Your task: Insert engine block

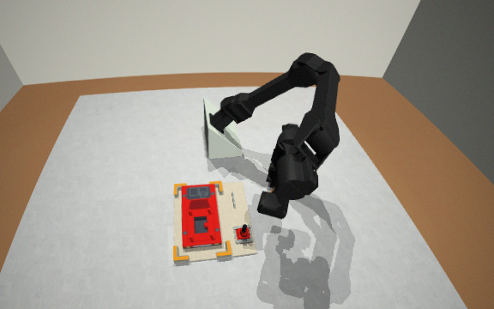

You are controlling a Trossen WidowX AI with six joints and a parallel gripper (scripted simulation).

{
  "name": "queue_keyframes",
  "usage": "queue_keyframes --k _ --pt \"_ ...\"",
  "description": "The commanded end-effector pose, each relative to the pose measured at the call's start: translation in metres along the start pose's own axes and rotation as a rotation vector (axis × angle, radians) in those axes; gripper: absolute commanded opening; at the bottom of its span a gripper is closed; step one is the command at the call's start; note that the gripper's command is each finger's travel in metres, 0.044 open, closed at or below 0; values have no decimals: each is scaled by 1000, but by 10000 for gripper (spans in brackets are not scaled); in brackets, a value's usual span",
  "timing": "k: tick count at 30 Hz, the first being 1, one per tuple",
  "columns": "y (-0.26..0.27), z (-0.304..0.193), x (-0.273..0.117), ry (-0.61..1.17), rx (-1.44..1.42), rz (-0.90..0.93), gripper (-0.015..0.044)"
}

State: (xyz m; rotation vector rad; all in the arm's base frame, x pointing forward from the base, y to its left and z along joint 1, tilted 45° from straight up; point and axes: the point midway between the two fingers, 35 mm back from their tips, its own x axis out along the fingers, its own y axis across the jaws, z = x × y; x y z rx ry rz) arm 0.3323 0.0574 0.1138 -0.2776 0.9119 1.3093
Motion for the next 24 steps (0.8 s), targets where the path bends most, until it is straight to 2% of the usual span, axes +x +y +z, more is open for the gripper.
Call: queue_keyframes --k 1,14,24 --pt "8 17 9 5 -5 4 0" --pt "10 21 13 -52 -4 4 0" --pt "8 11 17 -332 1 8 0"
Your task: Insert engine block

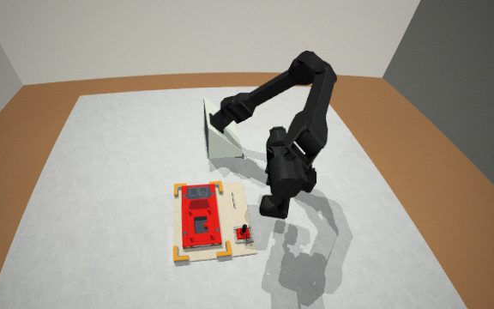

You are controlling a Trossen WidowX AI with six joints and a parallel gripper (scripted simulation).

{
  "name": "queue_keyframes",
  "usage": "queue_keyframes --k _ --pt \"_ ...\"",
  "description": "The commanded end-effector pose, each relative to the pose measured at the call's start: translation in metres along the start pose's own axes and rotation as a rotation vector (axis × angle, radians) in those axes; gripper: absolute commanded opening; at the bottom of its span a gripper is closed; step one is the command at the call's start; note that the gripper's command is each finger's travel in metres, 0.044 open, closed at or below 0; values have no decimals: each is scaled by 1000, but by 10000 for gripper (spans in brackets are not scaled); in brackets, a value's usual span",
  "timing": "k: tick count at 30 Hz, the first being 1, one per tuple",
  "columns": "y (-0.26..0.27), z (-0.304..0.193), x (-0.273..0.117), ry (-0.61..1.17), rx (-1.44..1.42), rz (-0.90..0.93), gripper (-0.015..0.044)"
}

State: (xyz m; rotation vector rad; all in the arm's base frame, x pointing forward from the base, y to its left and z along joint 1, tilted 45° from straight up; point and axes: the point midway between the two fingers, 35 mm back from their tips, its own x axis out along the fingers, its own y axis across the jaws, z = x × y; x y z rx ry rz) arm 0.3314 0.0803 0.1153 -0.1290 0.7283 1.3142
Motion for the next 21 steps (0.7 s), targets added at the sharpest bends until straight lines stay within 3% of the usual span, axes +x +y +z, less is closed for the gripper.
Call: queue_keyframes --k 1,12,21 --pt "0 -6 2 -147 0 4 0" --pt "1 -17 3 -488 0 -2 0" --pt "2 -18 3 -507 -2 2 0"
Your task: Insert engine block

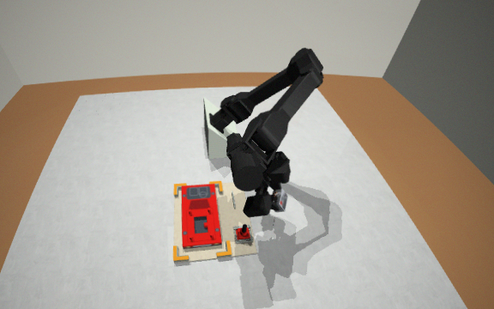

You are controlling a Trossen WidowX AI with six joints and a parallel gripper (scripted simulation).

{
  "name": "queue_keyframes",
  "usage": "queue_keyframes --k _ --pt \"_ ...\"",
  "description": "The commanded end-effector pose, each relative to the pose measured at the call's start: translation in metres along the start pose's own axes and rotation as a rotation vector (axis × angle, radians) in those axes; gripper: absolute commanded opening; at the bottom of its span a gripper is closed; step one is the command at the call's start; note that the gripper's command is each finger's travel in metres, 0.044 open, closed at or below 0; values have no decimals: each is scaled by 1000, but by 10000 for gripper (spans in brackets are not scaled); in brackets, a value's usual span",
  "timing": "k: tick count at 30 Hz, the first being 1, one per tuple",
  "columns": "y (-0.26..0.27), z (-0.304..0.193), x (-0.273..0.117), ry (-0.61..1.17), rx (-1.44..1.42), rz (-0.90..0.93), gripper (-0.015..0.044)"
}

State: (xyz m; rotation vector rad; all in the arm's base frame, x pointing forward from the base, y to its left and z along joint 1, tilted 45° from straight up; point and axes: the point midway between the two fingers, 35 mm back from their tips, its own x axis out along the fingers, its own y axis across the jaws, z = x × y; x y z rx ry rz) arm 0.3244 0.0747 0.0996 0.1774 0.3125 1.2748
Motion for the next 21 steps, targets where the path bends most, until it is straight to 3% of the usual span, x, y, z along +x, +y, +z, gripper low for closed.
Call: queue_keyframes --k 1,14,21 --pt "2 0 -1 -25 6 8 0" --pt "-10 -10 7 -103 3 48 0" --pt "0 -27 15 -97 180 104 0"
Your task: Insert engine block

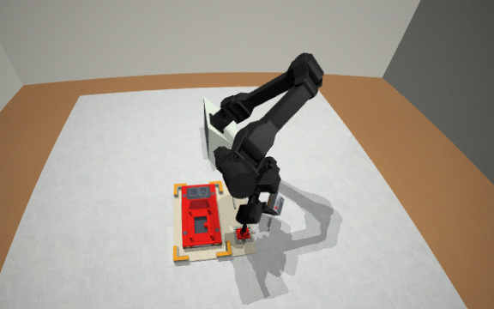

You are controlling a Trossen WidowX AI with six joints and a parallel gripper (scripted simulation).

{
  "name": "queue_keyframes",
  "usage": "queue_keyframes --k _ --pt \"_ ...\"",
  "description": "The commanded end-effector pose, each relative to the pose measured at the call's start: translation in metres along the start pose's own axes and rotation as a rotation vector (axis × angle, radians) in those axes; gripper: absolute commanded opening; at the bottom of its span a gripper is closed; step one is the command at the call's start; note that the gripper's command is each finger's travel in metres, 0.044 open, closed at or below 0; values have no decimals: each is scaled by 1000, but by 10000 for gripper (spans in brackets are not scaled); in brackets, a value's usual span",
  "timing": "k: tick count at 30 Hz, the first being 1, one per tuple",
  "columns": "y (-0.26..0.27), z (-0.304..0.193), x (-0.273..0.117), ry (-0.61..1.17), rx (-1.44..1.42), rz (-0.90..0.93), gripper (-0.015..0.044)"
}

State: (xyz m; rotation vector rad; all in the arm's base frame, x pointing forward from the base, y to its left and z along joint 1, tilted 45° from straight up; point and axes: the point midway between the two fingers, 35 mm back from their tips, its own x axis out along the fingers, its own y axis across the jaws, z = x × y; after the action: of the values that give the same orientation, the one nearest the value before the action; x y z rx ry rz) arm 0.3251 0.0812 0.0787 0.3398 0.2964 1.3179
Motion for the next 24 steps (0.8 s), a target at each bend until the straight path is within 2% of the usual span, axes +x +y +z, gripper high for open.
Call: queue_keyframes --k 1,9,24 --pt "4 -11 7 -4 85 32 0" --pt "3 -23 16 11 131 62 0" --pt "3 -73 27 73 398 -23 0"
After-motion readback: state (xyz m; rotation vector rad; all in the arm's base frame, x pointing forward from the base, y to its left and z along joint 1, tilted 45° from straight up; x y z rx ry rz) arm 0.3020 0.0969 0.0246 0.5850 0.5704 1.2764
